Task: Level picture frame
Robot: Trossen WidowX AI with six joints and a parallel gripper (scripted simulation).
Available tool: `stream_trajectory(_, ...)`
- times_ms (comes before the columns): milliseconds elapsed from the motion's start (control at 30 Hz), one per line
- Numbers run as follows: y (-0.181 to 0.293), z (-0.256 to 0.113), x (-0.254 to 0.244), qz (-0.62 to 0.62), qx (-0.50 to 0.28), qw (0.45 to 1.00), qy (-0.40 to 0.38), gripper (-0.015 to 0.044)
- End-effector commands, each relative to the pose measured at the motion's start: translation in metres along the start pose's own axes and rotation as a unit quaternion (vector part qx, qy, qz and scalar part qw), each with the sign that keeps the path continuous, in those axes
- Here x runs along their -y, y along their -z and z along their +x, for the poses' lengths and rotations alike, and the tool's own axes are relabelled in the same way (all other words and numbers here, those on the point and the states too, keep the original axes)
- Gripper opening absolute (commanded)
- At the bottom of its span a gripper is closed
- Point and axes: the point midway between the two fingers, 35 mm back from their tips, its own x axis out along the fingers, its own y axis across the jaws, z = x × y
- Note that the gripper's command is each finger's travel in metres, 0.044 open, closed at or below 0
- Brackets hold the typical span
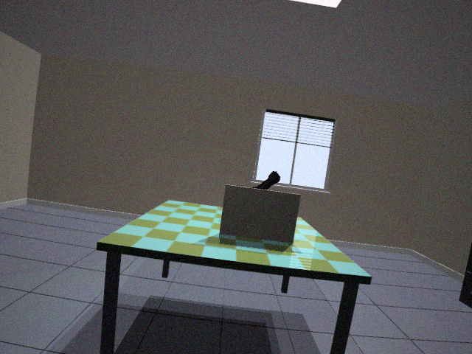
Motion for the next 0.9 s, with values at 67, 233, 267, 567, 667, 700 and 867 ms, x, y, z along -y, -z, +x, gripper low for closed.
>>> stream_trajectory(67, 0.0035, 0.0005, -0.0035, 0.002, 0.0, 1.0, -0.007, 0.0)
stream_trajectory(233, 0.0063, 0.0005, -0.0036, 0.002, 0.0, 1.0, -0.007, 0.0)
stream_trajectory(267, 0.0064, 0.0005, -0.0036, 0.002, 0.0, 1.0, -0.007, 0.0)
stream_trajectory(567, 0.0064, 0.0005, -0.0036, 0.002, 0.0, 1.0, -0.007, 0.0)
stream_trajectory(667, 0.0064, 0.0005, -0.0034, 0.002, 0.0, 1.0, -0.007, 0.0)
stream_trajectory(700, 0.0064, 0.0005, -0.0031, 0.002, 0.0, 1.0, -0.007, 0.0)
stream_trajectory(867, 0.006, 0.0005, -0.0034, 0.002, 0.0, 1.0, -0.007, 0.0)
